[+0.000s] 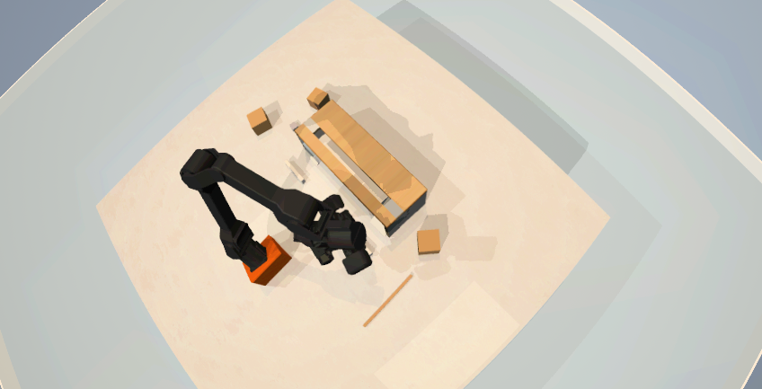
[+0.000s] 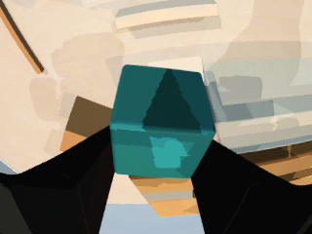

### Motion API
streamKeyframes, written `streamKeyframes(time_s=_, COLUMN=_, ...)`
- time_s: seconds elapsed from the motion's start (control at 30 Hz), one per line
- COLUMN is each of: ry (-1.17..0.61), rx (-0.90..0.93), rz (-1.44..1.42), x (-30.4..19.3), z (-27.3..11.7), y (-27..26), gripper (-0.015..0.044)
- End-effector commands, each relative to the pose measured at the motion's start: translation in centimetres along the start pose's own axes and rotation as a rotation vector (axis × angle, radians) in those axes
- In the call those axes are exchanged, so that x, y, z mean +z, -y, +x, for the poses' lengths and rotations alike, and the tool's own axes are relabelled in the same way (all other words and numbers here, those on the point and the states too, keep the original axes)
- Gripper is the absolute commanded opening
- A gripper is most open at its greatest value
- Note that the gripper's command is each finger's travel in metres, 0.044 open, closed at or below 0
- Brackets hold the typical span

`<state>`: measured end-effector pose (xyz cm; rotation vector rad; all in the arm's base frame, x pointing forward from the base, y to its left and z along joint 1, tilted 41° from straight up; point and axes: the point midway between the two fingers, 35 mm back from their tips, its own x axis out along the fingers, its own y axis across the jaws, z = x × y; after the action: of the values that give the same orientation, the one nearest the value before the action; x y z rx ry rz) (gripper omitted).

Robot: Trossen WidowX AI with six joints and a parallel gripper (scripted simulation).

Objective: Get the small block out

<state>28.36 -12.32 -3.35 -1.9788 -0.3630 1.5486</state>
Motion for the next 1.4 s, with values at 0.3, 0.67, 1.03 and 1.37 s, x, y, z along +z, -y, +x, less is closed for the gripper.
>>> streamKeyframes(time_s=0.3, ry=-0.046, rx=0.104, rz=0.216, x=1.2, z=-4.9, y=1.1, gripper=0.0)
streamKeyframes(time_s=0.67, ry=-0.046, rx=0.104, rz=0.216, x=1.2, z=-4.9, y=1.1, gripper=0.0)
streamKeyframes(time_s=1.03, ry=-0.046, rx=0.104, rz=0.216, x=1.2, z=-4.9, y=1.1, gripper=0.0)
streamKeyframes(time_s=1.37, ry=-0.046, rx=0.104, rz=0.216, x=1.2, z=-4.9, y=1.1, gripper=0.0)
